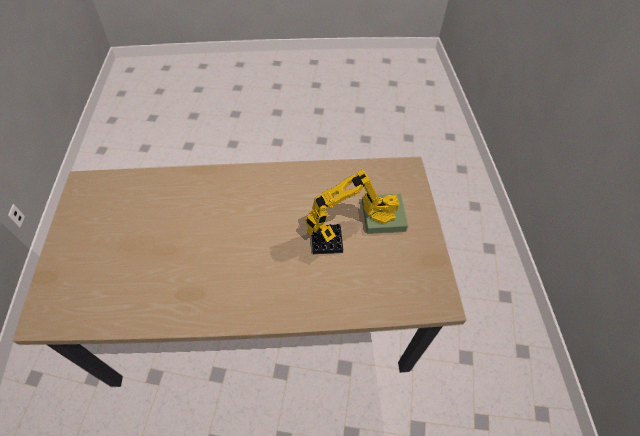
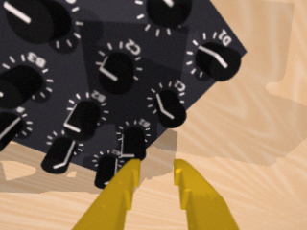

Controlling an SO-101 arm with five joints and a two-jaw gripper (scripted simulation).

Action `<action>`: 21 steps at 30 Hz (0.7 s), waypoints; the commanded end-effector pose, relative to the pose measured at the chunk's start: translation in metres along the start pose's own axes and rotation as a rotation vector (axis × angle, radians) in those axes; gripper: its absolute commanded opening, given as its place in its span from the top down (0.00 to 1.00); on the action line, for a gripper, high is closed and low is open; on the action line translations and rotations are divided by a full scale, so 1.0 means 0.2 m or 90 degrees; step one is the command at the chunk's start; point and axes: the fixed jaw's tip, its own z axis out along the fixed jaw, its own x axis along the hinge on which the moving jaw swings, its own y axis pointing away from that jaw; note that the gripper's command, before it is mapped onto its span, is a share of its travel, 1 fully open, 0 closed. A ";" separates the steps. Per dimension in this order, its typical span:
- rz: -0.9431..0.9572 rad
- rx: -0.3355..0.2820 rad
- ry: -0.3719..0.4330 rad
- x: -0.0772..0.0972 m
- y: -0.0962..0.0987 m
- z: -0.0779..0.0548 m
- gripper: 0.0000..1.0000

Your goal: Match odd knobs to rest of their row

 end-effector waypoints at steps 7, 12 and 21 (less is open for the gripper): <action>-0.004 -0.098 -0.039 -0.08 0.19 0.20 0.90; 0.000 0.018 0.007 0.00 0.01 0.02 0.90; -0.003 -0.075 -0.030 -0.06 0.15 0.17 0.90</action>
